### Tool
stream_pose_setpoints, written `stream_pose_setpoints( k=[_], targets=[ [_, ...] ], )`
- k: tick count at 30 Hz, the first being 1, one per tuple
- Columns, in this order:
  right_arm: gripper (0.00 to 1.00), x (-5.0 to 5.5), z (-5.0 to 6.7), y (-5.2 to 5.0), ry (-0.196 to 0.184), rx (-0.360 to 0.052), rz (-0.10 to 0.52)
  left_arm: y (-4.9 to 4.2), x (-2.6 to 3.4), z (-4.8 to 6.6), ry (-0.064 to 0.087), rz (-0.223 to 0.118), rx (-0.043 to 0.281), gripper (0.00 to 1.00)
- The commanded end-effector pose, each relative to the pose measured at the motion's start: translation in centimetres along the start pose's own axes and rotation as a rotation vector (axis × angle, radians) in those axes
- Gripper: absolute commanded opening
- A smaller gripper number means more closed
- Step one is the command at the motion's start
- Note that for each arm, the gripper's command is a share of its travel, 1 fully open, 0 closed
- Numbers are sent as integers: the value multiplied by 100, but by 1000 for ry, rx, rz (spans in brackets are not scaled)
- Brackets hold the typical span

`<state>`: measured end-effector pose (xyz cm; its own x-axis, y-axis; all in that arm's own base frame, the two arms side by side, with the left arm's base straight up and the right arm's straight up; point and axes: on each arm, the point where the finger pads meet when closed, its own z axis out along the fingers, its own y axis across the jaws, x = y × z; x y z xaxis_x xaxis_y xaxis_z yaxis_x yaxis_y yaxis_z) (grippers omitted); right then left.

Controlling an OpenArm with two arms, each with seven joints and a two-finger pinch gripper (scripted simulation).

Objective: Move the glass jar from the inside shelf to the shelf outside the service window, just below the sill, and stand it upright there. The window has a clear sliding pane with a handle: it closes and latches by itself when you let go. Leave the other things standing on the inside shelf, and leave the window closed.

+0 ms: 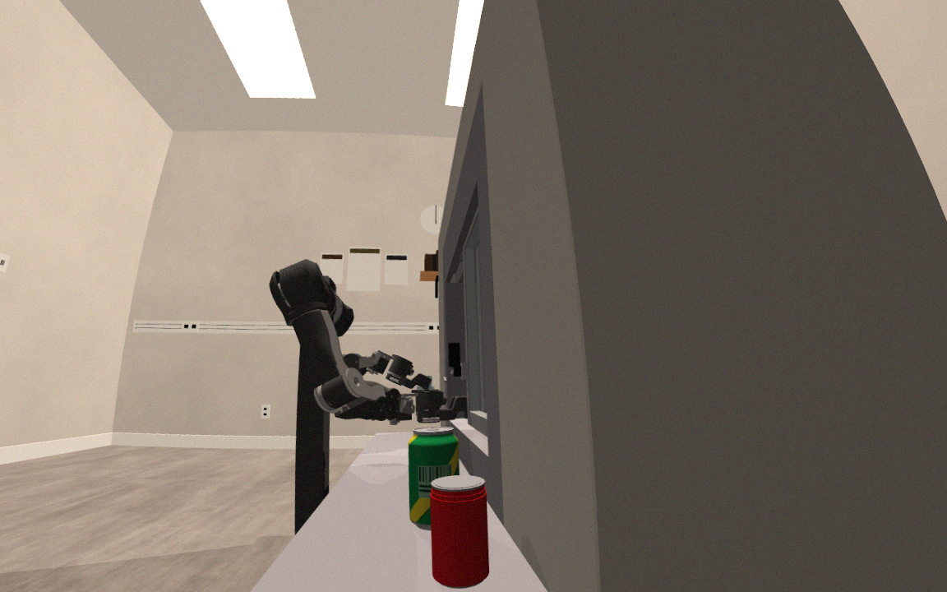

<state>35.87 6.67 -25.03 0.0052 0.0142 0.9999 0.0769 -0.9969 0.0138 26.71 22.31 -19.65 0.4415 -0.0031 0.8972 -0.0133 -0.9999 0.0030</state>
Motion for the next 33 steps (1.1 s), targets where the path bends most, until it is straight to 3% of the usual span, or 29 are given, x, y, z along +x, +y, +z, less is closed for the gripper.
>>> stream_pose_setpoints(
  k=[1, 11, 13, 14, 28, 33],
  targets=[
    [0, 19, 18, 21, 3, -8, 1, 9, 38, -5, 12, 7, 15, 0],
    [0, 18, 45, 59, 0, -22, 1, 215, 54, 12, 12, 7, 15, 0],
    [0, 18, 45, 59, 0, -22, 1, 215, 54, 12, 12, 7, 15, 0],
    [0, 20, 7, 5, 4, -2, 1, 236, 56, 14, 12, 7, 15, 0],
    [0, 18, 45, 59, 0, -22, 1, 523, 93, 39, 12, 7, 15, 0],
    [0, 19, 13, 13, 3, -5, 1, 565, 103, 42, 12, 7, 15, 0]
  ],
)
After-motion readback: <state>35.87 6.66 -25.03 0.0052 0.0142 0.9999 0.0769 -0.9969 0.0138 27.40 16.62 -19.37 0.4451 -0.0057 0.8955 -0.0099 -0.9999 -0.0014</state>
